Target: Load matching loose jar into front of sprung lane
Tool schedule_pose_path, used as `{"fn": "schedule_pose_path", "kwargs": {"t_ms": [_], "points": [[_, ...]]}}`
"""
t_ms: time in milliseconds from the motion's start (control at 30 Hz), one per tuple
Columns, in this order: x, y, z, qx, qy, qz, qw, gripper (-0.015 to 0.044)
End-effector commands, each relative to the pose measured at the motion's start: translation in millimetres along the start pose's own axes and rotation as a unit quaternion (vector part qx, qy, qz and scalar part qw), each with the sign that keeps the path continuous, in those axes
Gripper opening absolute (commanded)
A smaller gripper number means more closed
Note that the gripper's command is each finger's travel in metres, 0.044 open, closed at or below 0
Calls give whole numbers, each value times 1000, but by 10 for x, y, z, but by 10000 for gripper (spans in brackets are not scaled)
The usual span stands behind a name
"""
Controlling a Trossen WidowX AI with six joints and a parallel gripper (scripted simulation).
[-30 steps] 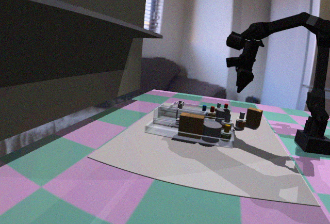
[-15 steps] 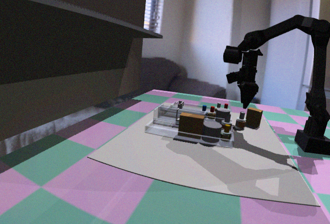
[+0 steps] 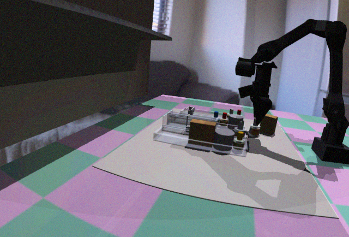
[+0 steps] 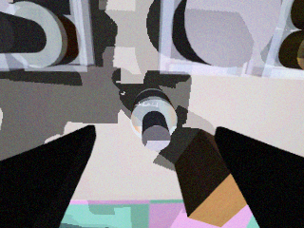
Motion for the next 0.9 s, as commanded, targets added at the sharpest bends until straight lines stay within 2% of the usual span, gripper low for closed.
{"fn": "schedule_pose_path", "kwargs": {"t_ms": [0,667,867], "points": [[56,9,5,-2,-2,3,1000,440],[353,14,6,-2,-2,3,1000,440],[353,14,6,-2,-2,3,1000,282]]}}
Point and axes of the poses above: the point midway between the two fingers, 35 mm back from their tips, its own x axis out along the fingers, its own z axis across the jaws, y = z × x, the point moved 3 cm from there along -x, back along the fingers, and after that the axes turned 13 degrees about x, right-handed, at the moved point
